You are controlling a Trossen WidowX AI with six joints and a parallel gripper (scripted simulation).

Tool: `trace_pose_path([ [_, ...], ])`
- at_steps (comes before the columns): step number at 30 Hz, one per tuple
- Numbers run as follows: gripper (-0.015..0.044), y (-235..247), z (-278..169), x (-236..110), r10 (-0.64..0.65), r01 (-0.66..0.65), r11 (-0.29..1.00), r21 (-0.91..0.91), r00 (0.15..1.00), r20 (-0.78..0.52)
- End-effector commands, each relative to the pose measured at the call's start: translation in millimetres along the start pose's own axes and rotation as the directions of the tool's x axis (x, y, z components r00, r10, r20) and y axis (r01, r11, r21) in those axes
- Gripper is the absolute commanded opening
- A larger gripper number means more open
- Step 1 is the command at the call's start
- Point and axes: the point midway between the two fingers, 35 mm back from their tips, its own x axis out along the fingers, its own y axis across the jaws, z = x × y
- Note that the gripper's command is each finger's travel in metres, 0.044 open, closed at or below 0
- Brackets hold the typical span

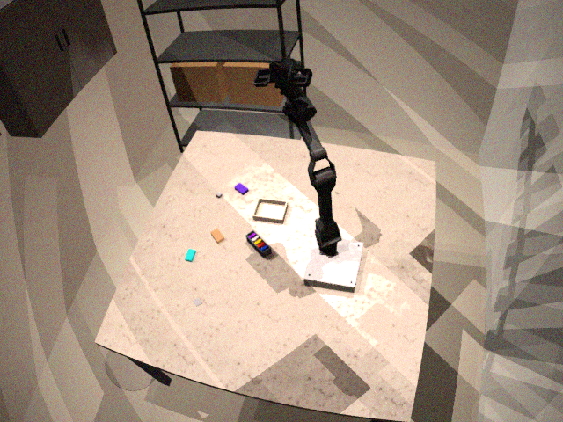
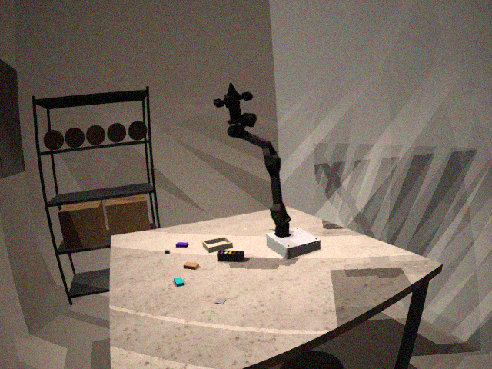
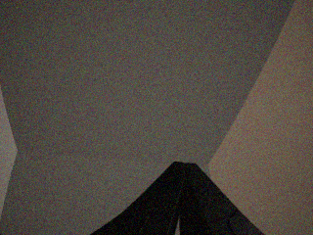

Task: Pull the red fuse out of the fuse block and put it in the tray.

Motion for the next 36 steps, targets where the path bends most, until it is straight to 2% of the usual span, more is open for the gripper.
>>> trace_pose_path([
  [1,0.0026,-1.9,0.8,-0.2,-0.004,0.004,1.0,0.006,1.0,0.006],
  [3,0.0074,-17.2,7.0,-2.3,-0.036,0.034,0.998,0.051,0.998,0.049],
  [10,0.0074,-107.8,21.7,-23.8,-0.258,0.184,0.934,0.306,0.94,0.223],
  [17,0.0074,-200.6,13.6,-69.2,-0.528,0.314,0.785,0.534,0.79,0.311],
  [22,0.0074,-261.7,-12.4,-112.4,-0.713,0.387,0.628,0.676,0.635,0.299],
  [27,0.0074,-312.2,-52.9,-162.5,-0.864,0.437,0.437,0.786,0.449,0.23],
  [36,0.0074,-365.8,-154.2,-264.0,-0.998,0.451,0.032,0.892,0.064,0.003],
])
